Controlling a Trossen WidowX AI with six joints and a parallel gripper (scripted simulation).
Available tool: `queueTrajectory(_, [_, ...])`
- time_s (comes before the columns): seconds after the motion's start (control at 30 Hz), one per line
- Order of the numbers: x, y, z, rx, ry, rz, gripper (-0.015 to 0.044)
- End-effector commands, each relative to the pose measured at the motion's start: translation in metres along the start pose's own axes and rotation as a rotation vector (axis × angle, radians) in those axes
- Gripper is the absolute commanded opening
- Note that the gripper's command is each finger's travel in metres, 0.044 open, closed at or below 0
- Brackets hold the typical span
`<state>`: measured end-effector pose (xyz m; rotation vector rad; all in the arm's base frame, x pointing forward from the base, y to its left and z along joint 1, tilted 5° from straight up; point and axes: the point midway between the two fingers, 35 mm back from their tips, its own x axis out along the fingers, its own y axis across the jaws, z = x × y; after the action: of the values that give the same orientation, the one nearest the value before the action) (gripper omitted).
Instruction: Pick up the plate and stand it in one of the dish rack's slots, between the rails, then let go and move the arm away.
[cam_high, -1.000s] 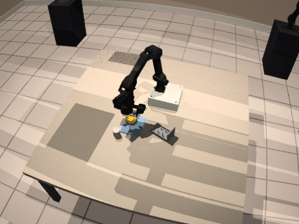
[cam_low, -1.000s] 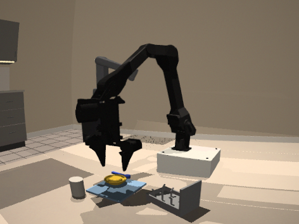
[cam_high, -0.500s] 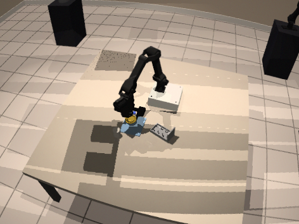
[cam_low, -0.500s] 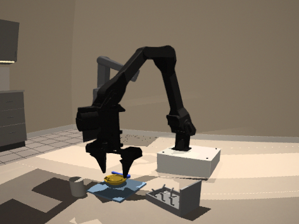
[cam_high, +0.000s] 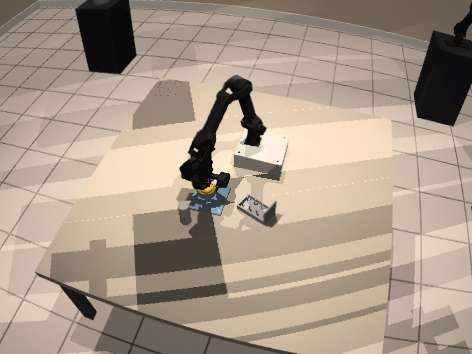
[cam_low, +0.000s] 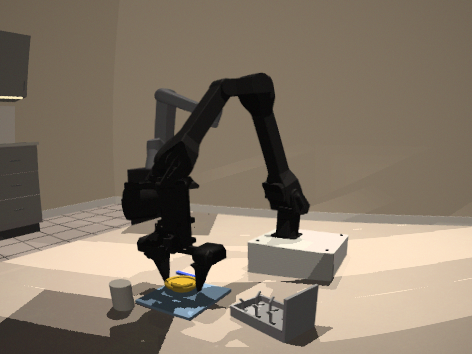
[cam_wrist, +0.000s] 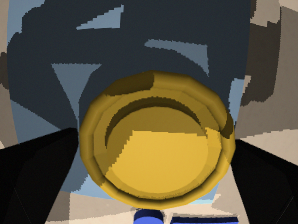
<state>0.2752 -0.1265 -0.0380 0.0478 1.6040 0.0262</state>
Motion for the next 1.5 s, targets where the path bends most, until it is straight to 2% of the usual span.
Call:
queueTrajectory(0.0, [0.002,-0.001,0.0,0.0,0.0,-0.006,0.04])
queueTrajectory(0.2, [0.002,-0.001,0.0,0.0,0.0,-0.006,0.04])
queueTrajectory(0.53, [0.002,-0.001,0.0,0.0,0.0,-0.006,0.0333])
queueTrajectory(0.7, [-0.005,-0.001,0.002,0.002,-0.001,-0.006,0.0202])
queueTrajectory(0.97, [-0.045,-0.005,0.011,0.01,-0.004,-0.006,0.0])
queueTrajectory(1.47, [-0.119,-0.007,0.016,0.004,-0.003,-0.007,0.0])
